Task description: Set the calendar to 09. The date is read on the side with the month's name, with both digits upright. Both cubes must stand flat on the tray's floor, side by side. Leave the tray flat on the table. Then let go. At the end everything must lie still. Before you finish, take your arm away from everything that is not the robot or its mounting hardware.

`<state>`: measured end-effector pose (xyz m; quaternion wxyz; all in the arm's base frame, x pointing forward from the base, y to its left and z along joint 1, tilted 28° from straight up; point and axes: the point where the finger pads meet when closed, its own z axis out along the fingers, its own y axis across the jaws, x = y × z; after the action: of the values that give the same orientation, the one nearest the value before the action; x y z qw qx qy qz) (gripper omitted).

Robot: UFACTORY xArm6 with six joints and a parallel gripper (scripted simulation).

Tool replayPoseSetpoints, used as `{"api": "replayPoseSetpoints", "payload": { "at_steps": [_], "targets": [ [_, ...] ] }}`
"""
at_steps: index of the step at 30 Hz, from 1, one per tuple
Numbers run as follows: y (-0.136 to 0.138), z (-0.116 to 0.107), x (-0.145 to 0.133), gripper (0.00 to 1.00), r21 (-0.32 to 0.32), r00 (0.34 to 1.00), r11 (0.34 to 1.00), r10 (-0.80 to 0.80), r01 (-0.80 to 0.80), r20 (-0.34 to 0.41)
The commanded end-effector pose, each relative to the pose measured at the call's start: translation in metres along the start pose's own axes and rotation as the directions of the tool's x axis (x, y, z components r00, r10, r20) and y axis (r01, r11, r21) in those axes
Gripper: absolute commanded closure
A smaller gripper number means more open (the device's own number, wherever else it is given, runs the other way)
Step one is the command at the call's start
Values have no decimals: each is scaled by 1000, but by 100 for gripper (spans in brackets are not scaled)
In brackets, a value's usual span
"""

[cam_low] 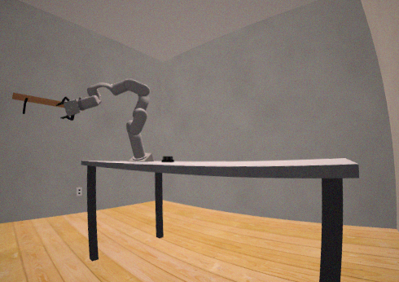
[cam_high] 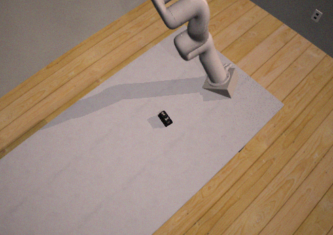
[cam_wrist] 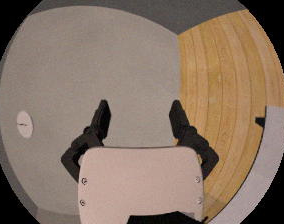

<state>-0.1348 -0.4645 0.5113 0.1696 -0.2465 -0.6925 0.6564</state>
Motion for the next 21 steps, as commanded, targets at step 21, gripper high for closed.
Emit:
{"api": "replayPoseSetpoints", "payload": {
  "at_steps": [21],
  "targets": [
    [-1, -1, -4, 0, 0, 1000, 1000, 13, -13, 6]
  ]
}}
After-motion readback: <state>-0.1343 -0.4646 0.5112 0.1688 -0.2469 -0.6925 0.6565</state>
